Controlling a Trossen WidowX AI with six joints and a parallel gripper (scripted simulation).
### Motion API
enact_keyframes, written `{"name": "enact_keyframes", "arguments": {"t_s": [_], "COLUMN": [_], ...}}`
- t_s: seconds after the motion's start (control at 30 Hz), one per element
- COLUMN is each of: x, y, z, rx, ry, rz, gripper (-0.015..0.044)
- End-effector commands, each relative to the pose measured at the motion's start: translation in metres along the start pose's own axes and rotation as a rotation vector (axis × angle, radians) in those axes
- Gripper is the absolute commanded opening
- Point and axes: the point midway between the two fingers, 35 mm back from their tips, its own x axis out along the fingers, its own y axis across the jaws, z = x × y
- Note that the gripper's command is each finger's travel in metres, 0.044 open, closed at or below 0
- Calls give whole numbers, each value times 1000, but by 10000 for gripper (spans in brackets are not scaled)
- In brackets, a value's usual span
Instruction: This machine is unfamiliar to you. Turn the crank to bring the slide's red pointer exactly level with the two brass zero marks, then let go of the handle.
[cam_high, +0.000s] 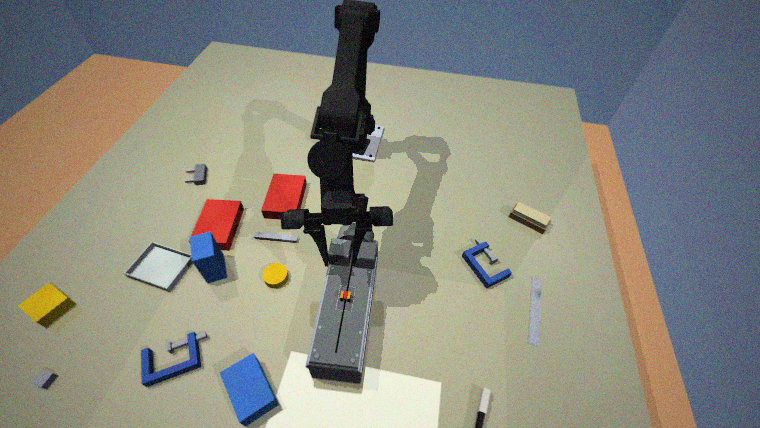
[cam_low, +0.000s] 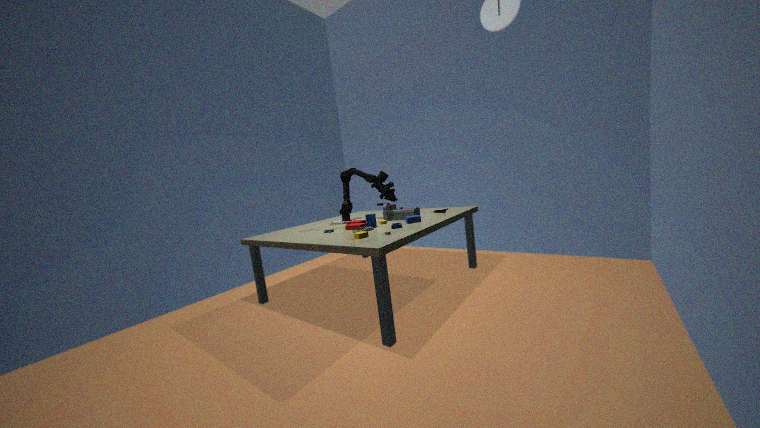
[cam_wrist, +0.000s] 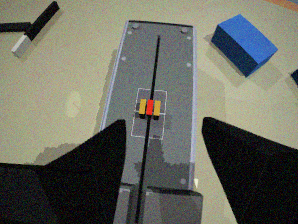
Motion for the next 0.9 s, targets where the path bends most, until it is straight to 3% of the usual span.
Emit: {"name": "enact_keyframes", "arguments": {"t_s": [0.0, 0.17, 0.77, 0.87], "x": [0, 0, 0, 0], "y": [0, 0, 0, 0], "z": [0, 0, 0, 0], "rx": [0, 0, 0, 0], "ry": [0, 0, 0, 0], "rz": [0, 0, 1, 1], "gripper": [125, 0, 0, 79]}}
